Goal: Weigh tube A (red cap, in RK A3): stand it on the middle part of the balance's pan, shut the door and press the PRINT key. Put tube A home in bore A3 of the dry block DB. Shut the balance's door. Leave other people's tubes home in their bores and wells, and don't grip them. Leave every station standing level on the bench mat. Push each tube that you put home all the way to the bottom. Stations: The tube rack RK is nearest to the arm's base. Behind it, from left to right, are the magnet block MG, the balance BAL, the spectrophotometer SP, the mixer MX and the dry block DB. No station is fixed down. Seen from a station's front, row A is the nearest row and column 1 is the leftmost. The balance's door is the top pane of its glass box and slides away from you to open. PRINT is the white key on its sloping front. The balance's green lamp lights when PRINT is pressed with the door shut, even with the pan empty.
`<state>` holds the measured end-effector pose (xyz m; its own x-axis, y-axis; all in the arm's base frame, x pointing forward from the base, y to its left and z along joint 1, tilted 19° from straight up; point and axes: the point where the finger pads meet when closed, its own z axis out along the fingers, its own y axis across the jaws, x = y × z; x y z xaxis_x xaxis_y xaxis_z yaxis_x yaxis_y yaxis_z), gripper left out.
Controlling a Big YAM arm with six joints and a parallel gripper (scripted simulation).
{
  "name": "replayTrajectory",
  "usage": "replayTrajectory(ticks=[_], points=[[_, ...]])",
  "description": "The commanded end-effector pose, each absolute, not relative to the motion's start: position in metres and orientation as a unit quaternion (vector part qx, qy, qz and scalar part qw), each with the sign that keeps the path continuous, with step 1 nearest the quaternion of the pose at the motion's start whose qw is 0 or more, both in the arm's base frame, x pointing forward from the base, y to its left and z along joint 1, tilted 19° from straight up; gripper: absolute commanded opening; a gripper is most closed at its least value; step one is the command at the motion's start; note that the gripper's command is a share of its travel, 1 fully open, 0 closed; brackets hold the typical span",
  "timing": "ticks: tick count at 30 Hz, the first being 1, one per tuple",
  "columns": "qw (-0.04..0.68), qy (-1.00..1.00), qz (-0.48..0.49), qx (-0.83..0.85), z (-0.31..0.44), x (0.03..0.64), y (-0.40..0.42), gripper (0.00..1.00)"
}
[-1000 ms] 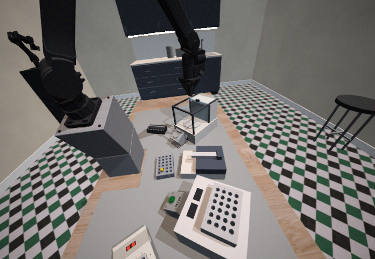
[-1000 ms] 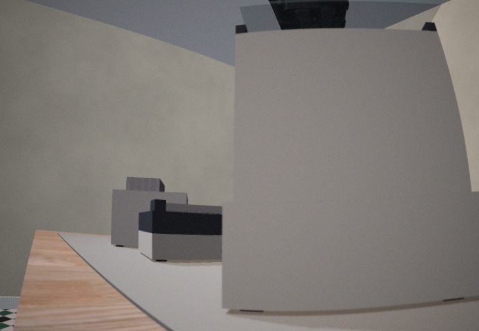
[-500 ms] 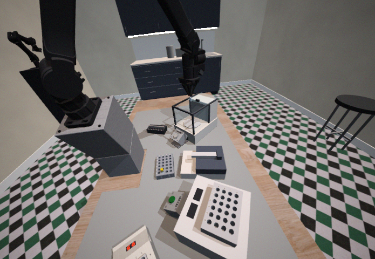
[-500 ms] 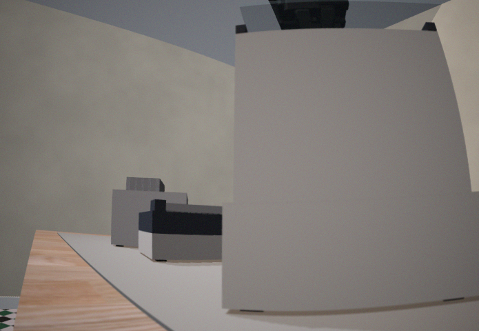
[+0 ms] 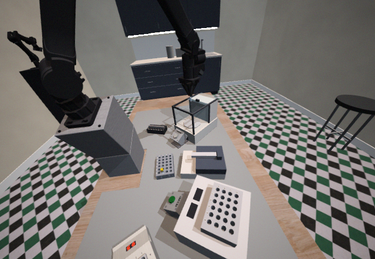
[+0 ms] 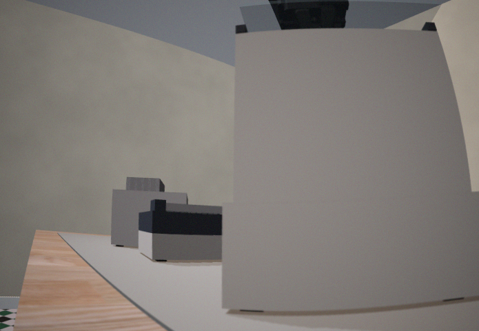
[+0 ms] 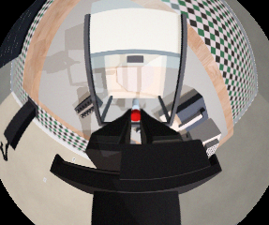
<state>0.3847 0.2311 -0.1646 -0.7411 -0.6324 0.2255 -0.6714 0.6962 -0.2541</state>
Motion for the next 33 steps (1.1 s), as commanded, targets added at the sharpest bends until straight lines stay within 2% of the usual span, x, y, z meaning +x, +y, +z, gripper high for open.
replayTrajectory(ticks=[1,4,5,8,14,18,19,21,23,24,26,28,33], points=[[0.021,-0.922,0.151,0.357,-0.140,0.407,0.262,0.09],[0.021,-0.922,0.151,0.357,-0.140,0.407,0.262,0.09],[0.029,-0.927,0.141,0.346,-0.147,0.404,0.232,0.09],[0.005,-0.929,0.138,0.343,-0.132,0.443,0.226,0.09],[0.017,-0.932,0.131,0.339,-0.137,0.433,0.201,0.09],[-0.007,-0.933,0.130,0.335,-0.122,0.474,0.188,0.09],[0.002,-0.935,0.123,0.331,-0.130,0.456,0.170,0.09],[0.001,-0.936,0.123,0.330,-0.127,0.465,0.156,0.09],[-0.021,-0.936,0.123,0.328,-0.113,0.495,0.152,0.09],[-0.013,-0.939,0.119,0.324,-0.122,0.477,0.136,0.09],[-0.013,-0.939,0.119,0.323,-0.119,0.484,0.121,0.09],[-0.034,-0.939,0.121,0.321,-0.104,0.513,0.114,0.09],[-0.029,-0.941,0.118,0.316,-0.110,0.501,0.084,0.09]])
